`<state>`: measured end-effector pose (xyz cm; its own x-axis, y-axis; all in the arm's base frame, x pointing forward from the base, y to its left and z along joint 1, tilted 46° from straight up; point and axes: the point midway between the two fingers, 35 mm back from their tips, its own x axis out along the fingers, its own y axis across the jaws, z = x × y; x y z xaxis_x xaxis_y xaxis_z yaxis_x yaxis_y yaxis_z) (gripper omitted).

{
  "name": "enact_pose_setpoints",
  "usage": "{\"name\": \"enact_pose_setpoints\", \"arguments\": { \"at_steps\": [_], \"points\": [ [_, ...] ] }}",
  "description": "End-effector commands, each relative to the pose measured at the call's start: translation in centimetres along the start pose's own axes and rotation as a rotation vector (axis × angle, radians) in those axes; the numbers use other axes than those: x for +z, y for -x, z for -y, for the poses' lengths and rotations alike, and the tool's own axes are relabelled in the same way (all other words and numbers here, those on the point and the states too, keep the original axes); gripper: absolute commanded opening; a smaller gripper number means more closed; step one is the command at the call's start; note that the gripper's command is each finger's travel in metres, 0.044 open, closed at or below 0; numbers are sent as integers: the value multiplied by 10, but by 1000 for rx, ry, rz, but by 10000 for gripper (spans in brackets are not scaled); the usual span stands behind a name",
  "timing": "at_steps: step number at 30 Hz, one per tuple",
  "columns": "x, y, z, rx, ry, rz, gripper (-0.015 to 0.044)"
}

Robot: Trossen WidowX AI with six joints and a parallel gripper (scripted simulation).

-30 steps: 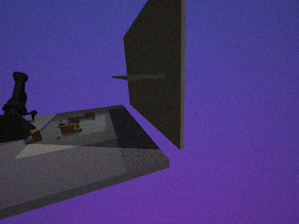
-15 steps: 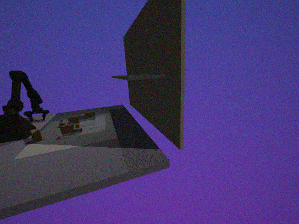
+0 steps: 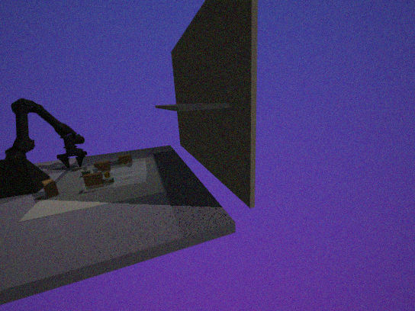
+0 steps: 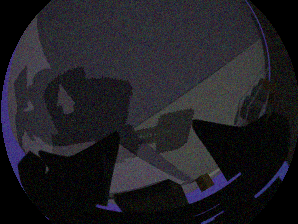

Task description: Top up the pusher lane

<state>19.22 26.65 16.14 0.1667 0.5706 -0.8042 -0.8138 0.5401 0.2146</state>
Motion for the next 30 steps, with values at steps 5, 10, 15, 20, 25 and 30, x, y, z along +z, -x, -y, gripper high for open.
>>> {"name": "enact_pose_setpoints", "arguments": {
  "at_steps": [5, 10, 15, 20, 25, 30],
  "points": [
    [-44, 12, 103, -22, -383, -47, 440],
    [-73, 27, 151, -24, -629, -45, 440],
    [-99, 36, 174, 27, -801, -23, 440],
    [-136, 52, 197, 139, -1056, 65, 440],
    [-140, 55, 200, 155, -1091, 83, 440],
    [-140, 55, 200, 155, -1091, 83, 440]
  ]
}}
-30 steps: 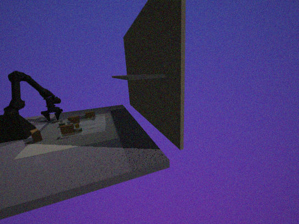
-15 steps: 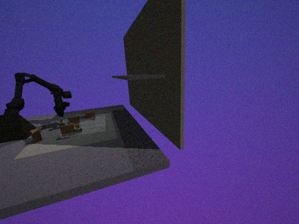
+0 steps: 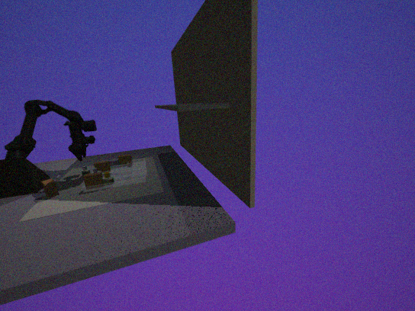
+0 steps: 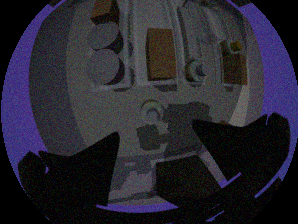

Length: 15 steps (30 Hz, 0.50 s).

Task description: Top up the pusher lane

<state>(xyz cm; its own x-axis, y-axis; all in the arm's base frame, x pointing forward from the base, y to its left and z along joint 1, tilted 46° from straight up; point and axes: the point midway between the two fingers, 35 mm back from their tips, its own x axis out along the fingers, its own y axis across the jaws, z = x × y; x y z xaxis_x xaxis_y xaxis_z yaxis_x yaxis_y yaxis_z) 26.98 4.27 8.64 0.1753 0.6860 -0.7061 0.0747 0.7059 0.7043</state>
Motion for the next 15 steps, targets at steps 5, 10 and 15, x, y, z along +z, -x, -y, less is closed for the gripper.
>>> {"name": "enact_pose_setpoints", "arguments": {
  "at_steps": [5, 10, 15],
  "points": [
    [-2, -33, 2, 17, -20, -1, 440],
    [-2, -35, 2, 17, -20, -1, 440],
    [-2, -49, 1, 18, -20, -1, 440]
  ]
}}
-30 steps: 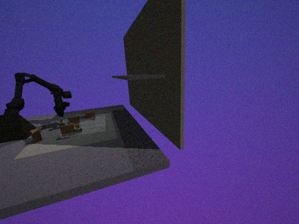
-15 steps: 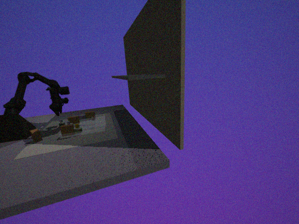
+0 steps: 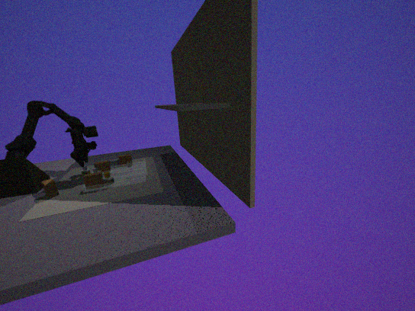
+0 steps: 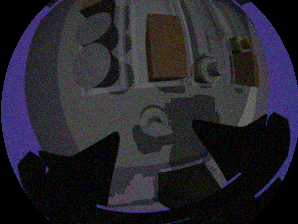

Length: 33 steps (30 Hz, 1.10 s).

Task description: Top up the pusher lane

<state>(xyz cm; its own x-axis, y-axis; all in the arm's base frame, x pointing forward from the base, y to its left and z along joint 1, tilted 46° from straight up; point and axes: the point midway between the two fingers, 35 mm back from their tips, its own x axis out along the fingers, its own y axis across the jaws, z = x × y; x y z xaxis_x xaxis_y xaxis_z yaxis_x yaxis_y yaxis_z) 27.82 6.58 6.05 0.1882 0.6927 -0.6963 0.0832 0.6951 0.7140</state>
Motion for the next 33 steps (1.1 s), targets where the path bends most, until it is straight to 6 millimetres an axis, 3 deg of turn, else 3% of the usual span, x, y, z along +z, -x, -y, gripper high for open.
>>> {"name": "enact_pose_setpoints", "arguments": {
  "at_steps": [1, 25, 33],
  "points": [
    [-5, -15, 0, 5, -9, -13, 440],
    [-5, -44, 0, 7, -10, -13, 440],
    [-5, -44, 0, 7, -10, -13, 230]
  ]
}}
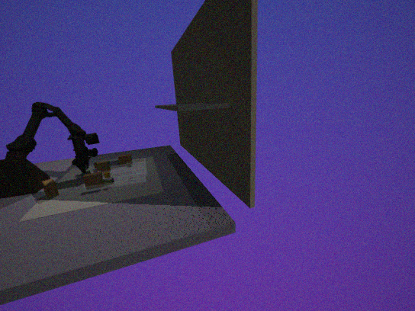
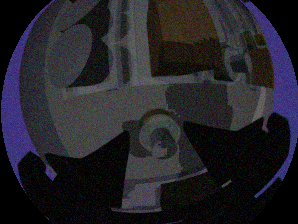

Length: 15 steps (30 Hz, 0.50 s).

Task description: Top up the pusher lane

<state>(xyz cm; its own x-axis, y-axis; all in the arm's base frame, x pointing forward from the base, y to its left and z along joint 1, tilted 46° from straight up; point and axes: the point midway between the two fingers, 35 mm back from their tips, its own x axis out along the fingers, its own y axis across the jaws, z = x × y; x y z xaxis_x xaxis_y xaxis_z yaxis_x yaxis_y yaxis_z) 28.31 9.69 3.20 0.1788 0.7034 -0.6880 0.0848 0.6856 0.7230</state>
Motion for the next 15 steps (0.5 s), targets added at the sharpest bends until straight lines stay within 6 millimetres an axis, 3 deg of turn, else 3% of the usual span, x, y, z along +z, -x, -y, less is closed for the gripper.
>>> {"name": "enact_pose_setpoints", "arguments": {
  "at_steps": [1, 8, 13, 15],
  "points": [
    [-2, -2, 2, -6, -6, -3, 204],
    [-2, -2, 2, -6, -6, -3, 137],
    [0, 6, 3, -10, -9, -3, 6],
    [1, 15, 4, -15, -13, -4, 0]
  ]
}}
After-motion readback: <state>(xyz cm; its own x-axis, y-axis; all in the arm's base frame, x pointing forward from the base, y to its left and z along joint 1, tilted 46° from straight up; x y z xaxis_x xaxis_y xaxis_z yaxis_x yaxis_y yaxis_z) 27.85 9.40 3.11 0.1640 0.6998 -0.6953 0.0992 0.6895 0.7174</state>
